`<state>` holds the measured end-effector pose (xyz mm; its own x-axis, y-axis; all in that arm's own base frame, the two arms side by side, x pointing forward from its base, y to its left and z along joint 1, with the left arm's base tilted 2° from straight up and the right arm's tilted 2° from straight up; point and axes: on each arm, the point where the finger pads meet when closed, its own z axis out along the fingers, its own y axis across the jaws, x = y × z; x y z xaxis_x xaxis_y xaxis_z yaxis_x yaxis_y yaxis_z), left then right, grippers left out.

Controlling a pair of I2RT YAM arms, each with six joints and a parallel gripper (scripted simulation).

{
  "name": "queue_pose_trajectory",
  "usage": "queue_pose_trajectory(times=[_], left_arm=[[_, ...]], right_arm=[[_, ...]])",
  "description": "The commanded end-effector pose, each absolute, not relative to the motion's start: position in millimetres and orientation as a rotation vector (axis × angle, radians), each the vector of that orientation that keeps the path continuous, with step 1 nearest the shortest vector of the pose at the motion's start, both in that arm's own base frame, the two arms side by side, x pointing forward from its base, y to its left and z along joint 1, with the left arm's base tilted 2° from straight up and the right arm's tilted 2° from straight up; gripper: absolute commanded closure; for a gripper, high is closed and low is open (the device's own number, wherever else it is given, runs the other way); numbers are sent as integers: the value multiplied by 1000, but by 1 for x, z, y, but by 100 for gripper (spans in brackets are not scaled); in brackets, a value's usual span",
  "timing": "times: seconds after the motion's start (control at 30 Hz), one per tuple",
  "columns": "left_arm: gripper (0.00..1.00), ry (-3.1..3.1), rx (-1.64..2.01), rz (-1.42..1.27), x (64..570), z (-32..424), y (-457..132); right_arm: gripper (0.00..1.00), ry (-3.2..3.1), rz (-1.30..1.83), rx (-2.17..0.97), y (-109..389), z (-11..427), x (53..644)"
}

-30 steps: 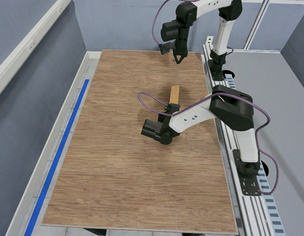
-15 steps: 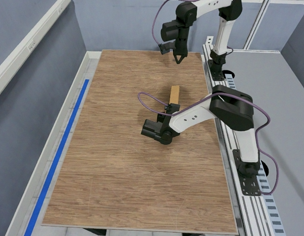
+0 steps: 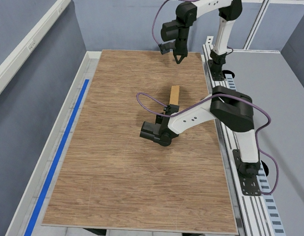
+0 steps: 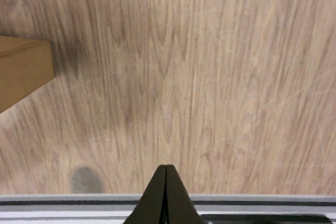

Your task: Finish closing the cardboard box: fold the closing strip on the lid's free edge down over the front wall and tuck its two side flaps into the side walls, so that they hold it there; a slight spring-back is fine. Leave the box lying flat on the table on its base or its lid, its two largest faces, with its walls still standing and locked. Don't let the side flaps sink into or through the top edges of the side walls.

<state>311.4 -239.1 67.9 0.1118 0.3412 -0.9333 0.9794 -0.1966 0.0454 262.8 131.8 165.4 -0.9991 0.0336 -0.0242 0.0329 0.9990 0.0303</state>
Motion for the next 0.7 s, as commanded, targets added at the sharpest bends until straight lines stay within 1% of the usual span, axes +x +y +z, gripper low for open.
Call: queue_pose_trajectory(times=[0.0,0.67], left_arm=[[20,1305,1649,-1110,312,70,-236],[20,1313,1649,-1114,313,74,-219]], right_arm=[[99,3103,58,43,132,169,263],[99,3103,58,43,132,169,263]])
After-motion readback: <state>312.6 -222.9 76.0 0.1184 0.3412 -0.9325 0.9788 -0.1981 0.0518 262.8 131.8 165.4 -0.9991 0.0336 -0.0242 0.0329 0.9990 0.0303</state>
